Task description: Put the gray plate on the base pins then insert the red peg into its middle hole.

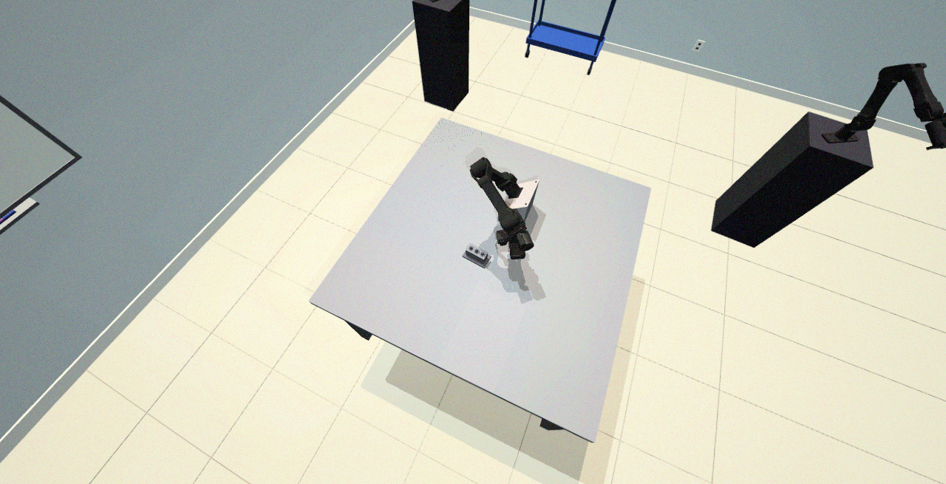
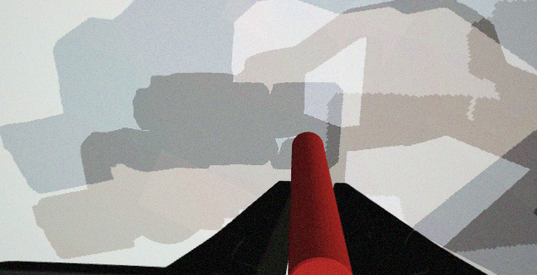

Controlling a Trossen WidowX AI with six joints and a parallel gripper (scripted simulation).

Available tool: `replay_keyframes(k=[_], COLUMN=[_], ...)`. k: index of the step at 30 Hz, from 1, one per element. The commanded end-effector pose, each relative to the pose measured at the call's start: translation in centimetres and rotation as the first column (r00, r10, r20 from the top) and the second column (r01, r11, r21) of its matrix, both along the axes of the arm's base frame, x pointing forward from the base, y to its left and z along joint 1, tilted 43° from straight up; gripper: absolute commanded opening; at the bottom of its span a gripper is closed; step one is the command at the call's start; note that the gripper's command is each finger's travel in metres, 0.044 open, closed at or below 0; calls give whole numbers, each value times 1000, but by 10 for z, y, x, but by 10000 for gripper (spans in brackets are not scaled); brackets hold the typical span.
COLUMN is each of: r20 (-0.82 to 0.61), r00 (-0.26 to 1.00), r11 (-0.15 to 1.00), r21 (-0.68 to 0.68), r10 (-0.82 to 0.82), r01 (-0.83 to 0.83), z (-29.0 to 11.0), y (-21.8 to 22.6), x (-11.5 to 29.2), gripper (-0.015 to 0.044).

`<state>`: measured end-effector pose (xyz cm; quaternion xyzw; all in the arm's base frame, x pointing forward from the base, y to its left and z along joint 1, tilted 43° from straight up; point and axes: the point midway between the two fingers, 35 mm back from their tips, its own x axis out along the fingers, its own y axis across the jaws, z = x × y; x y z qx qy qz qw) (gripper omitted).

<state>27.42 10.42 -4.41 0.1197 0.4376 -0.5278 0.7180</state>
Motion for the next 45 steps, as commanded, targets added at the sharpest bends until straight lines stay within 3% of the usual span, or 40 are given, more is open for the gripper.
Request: replay_keyframes(k=[1,45], r20=[2,12], r00=[1000,1000], r11=[1000,1000], r21=[2,-17], r10=[2,-3], r01=[-2,3], z=[8,91], y=[-6,-96], x=[8,62], gripper=[0,0])
